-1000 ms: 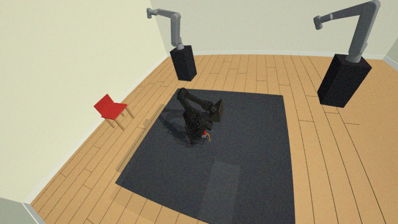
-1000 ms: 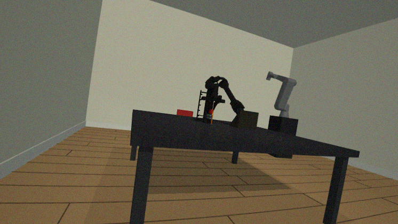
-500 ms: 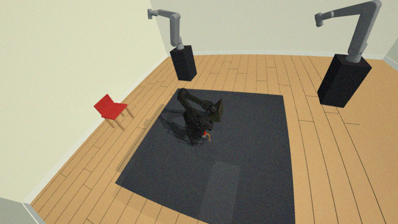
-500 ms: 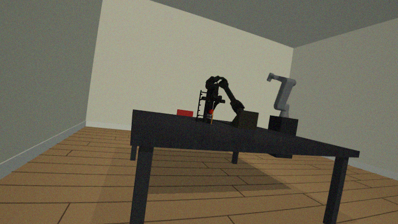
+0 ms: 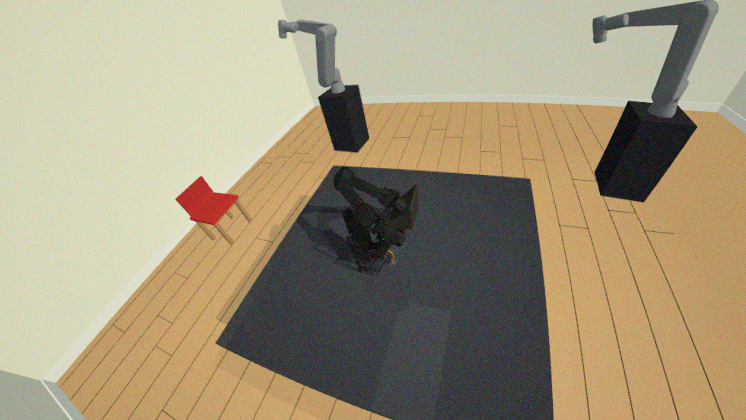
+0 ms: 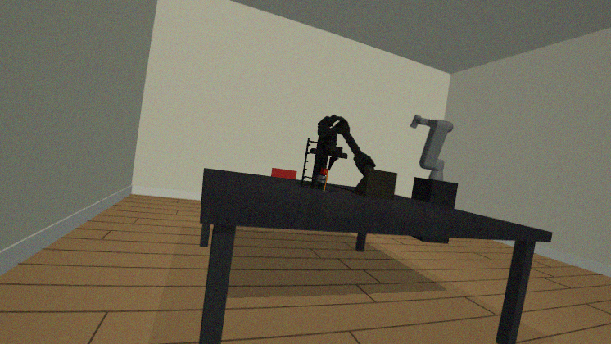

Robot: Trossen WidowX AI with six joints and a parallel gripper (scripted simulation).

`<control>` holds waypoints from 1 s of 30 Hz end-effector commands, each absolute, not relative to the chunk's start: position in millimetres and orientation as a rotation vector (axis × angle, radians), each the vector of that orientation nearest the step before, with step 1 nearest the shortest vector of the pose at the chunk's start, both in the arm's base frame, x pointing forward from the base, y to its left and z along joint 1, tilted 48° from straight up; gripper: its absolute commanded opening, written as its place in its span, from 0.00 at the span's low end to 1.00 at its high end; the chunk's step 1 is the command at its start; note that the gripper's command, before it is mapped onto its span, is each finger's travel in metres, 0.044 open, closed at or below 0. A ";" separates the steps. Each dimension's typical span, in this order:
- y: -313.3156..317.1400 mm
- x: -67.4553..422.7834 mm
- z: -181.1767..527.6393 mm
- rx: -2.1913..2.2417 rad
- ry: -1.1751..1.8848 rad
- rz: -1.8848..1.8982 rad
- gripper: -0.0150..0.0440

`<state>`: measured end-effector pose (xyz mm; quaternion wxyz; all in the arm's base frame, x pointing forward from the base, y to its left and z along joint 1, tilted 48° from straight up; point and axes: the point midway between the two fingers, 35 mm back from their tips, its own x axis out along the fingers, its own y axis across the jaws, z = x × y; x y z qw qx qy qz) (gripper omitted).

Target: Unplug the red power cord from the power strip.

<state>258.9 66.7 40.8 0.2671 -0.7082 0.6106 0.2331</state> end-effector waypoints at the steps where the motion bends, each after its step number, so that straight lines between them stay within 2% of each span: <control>1: 83.6 260.2 31.8 -1.890 1.618 0.654 0.25; 12: 97.8 258.1 20.8 -1.891 1.618 0.654 0.25; 18: 83.9 259.5 26.0 -1.870 1.637 0.638 0.52; 30: 90.9 257.6 31.8 -1.895 1.621 0.651 0.53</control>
